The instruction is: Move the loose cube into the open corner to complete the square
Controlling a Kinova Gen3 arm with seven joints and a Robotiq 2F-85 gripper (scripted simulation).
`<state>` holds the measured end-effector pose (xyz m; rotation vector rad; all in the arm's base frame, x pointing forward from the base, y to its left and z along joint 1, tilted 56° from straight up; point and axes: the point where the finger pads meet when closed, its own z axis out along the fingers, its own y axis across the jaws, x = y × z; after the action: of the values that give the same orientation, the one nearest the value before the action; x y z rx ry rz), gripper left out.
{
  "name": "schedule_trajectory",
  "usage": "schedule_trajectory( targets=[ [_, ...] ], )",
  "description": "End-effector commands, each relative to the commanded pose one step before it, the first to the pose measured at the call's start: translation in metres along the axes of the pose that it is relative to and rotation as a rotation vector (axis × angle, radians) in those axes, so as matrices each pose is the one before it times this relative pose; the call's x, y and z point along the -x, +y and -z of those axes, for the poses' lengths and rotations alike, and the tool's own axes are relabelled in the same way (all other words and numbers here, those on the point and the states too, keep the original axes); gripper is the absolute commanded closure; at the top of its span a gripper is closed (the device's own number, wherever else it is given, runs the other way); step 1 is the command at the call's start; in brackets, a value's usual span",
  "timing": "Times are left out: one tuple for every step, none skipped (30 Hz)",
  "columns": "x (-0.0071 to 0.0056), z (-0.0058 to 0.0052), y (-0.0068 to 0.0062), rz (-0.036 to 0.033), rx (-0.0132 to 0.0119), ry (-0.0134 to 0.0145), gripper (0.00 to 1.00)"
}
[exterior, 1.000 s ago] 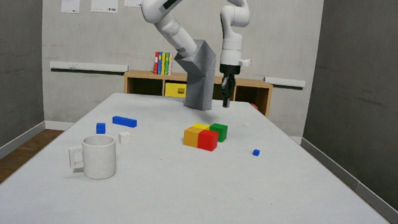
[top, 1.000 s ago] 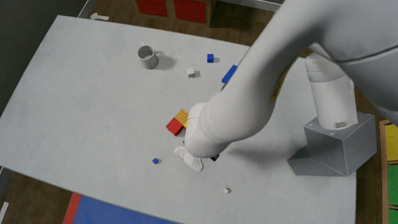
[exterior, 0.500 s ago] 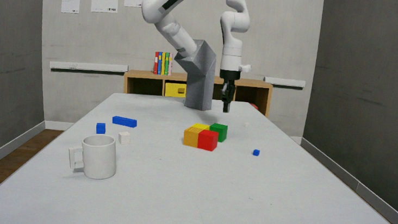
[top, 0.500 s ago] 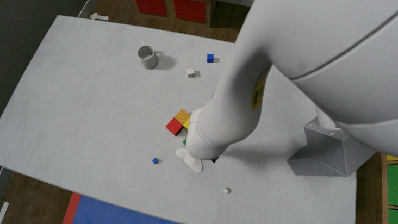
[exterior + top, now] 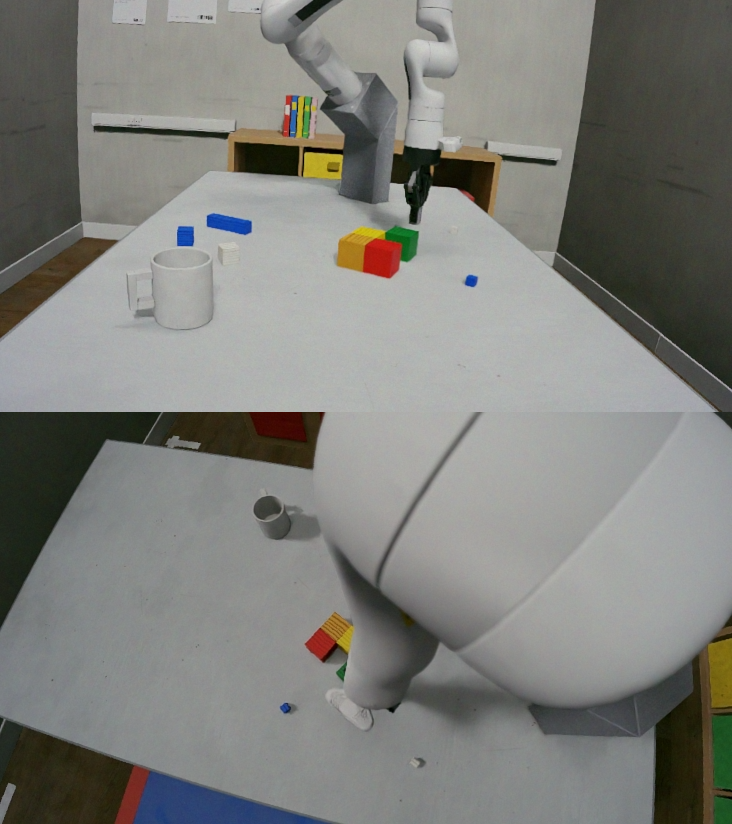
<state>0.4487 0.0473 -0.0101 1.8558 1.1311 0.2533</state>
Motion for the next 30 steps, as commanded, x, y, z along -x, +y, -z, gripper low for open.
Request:
schedule_trajectory(
  targets=[
    [0.00156,-0.0133,0.00244,-0.00628,-0.00457,-0.003,0.9],
    [0.00001,-0.00254,0.0,-0.00004,-0.00002,0.00002,0.9],
    [0.00002,-0.00243,0.0,-0.00004,-0.00002,0.00002,0.9],
    [0.00001,-0.0023,0.0,-0.00003,-0.00002,0.00002,0.9],
    [0.0,0.0,0.0,0.0,0.0,0.0,0.9],
    [0.0,0.0,0.0,0.0,0.0,0.0,0.9],
    [0.00034,-0.00216,-0.00001,-0.00003,-0.00004,-0.00051,0.9],
    [-0.00032,-0.00202,0.00001,-0.00003,0.00001,0.00053,0.9],
    [0.00063,-0.00241,-0.00023,0.00172,0.00096,-0.00157,0.9],
    [0.00052,-0.00217,-0.0002,0.00144,0.00079,-0.0013,0.9],
    [0.00022,-0.00175,-0.00009,0.00061,0.00032,-0.00055,0.9],
    [0.00005,-0.00138,0.00076,-0.00072,0.00121,-0.00003,0.9],
    [0.00009,-0.0012,0.00168,-0.00155,0.0027,-0.00009,0.9],
    [0.00013,-0.00105,0.00115,-0.00104,0.00185,-0.00018,0.9],
    [0.00186,-0.0009,-0.00051,-0.00011,-0.00183,-0.00544,0.9],
    [0.00112,-0.00076,-0.00035,0.00001,-0.00111,-0.00313,0.9],
    [-0.00027,-0.00061,0.00017,0.00001,0.00056,0.00113,0.9],
    [-0.00034,-0.00048,0.00003,0.00012,0.00029,0.00116,0.9],
    [0.00042,-0.00035,-0.00001,-0.00011,-0.00023,-0.00119,0.9],
    [0.00081,-0.00025,-0.00027,0.0,-0.00084,-0.00231,0.9],
    [-0.00016,0.00022,-0.00016,0.0007,0.00019,0.00037,0.9],
    [0.0,0.0,0.0,0.0,0.0,0.0,0.9],
    [0.0,0.0,0.0,0.0,0.0,0.0,0.9],
    [-0.00093,0.00077,-0.00022,0.00159,0.00089,0.00228,0.9],
    [-0.00012,0.00004,-0.00001,0.00013,0.00011,0.00031,0.9],
    [0.00003,-0.00001,0.0,0.0,0.0,-0.00004,0.9],
    [0.00002,0.0,0.0,0.0,0.0,-0.00003,0.9],
    [0.00001,0.0,0.0,0.0,0.0,-0.00001,0.9],
    [0.0,0.0,0.0,0.0,0.0,0.0,0.9],
    [0.0,0.0,0.0,0.0,0.0,0.0,0.9]
  ],
)
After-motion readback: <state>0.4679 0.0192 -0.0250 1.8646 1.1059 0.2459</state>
